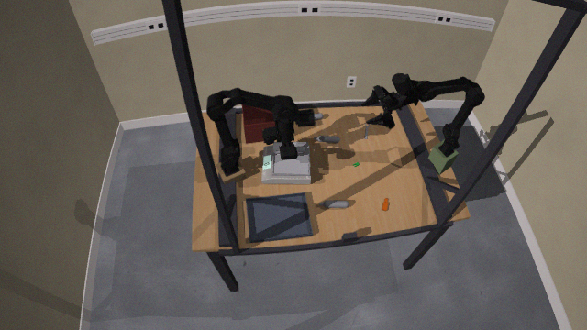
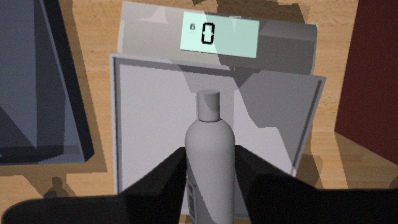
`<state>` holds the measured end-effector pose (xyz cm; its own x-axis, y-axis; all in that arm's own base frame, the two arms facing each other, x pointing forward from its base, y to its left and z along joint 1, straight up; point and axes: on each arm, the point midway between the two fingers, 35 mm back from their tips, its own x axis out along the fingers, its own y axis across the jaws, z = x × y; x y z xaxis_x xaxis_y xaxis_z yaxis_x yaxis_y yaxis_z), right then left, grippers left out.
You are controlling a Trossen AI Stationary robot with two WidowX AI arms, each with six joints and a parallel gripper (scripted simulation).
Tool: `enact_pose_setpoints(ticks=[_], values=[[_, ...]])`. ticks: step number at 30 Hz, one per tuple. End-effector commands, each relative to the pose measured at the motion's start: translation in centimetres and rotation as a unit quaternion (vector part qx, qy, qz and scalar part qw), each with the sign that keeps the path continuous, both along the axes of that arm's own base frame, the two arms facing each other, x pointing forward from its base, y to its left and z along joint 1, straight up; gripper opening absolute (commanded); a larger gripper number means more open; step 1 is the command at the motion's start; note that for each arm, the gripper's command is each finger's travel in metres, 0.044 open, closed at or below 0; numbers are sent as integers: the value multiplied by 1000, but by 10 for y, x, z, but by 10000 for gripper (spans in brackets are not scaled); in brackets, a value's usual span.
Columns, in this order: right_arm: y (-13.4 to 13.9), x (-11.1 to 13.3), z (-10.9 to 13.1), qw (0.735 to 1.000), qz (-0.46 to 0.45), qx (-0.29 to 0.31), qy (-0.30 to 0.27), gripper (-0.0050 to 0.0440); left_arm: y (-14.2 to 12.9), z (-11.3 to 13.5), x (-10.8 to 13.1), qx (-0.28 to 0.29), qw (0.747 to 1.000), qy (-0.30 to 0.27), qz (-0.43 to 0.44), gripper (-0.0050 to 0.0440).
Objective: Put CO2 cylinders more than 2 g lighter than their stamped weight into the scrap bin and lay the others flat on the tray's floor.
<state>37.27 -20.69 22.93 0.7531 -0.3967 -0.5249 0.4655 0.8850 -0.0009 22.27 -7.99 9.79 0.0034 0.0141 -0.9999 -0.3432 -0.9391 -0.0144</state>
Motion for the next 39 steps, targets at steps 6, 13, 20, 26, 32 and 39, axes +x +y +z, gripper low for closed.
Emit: enact_pose_setpoints(ticks=[6, 13, 20, 26, 32, 39], values=[[-23, 34, -4, 1000, -7, -6, -13, 440, 0, 1, 3, -2, 1000, -9, -1, -50], [-23, 34, -4, 1000, -7, -6, -13, 440, 1, 1, 1, -2, 1000, -11, -1, -50], [-20, 31, -4, 1000, -5, -6, -11, 440, 3, -9, -3, -3, 1000, -13, 0, -50], [-20, 31, -4, 1000, -5, -6, -11, 440, 3, -26, -5, 1, 1000, -4, 0, -50], [-20, 31, -4, 1000, -5, -6, -11, 440, -1, -22, 6, -3, 1000, -15, 0, -50], [-20, 31, -4, 1000, -5, -6, -11, 440, -1, -21, 8, -4, 1000, -17, 0, -50]])
